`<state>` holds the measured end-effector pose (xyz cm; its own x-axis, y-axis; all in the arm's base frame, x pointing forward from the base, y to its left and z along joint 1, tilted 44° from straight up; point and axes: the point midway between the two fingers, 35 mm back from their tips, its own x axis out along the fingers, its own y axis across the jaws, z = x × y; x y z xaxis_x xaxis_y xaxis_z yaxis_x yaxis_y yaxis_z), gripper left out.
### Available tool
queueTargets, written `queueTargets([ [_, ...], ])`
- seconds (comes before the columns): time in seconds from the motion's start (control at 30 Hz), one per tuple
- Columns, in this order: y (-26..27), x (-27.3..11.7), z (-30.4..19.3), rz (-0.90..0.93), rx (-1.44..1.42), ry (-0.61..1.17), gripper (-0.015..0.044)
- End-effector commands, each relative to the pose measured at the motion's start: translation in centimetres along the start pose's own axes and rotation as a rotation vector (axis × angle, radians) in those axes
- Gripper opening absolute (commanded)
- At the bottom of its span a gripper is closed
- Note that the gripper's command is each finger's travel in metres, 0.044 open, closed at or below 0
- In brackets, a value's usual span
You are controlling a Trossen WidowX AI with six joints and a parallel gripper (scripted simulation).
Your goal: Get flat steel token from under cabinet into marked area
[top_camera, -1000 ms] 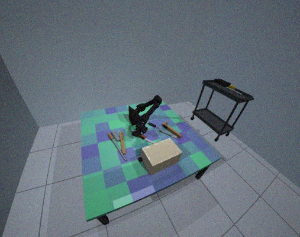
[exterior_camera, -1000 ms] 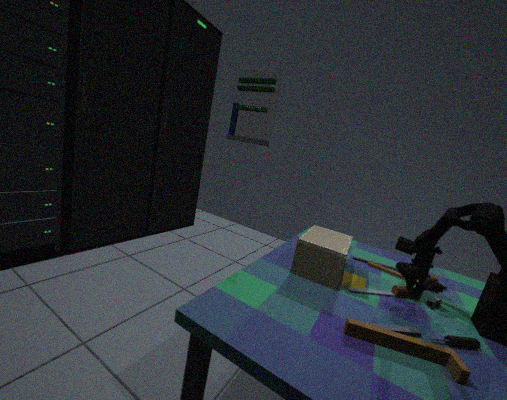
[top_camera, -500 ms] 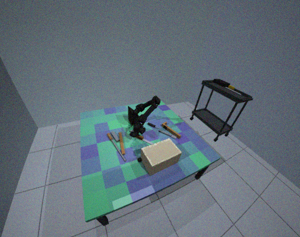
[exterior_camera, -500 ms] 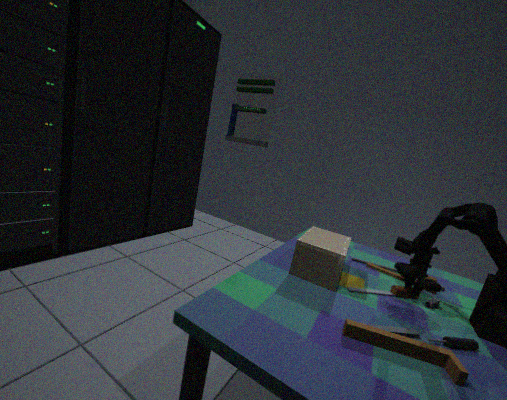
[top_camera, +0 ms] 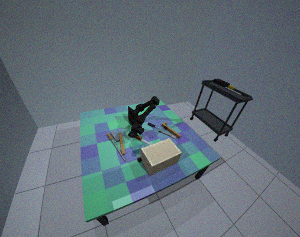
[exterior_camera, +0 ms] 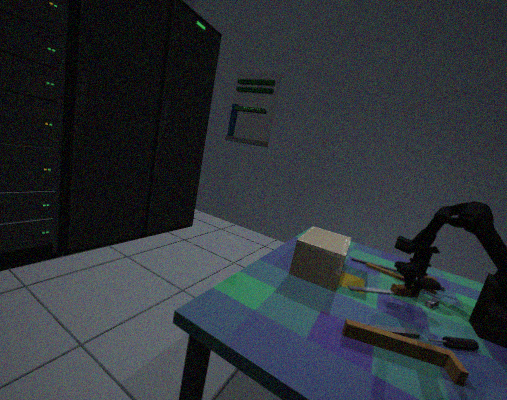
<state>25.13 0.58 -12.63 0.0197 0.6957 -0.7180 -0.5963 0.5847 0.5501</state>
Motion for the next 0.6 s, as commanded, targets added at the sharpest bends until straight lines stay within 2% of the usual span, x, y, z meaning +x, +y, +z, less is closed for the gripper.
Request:
queueTargets([
  [0.0,-0.5,-0.1,-0.3,-0.005,0.002,-0.002,0.0000],
  [0.57,-2.0,-0.2,-1.5,-0.006,0.001,-0.002,0.0000],
])
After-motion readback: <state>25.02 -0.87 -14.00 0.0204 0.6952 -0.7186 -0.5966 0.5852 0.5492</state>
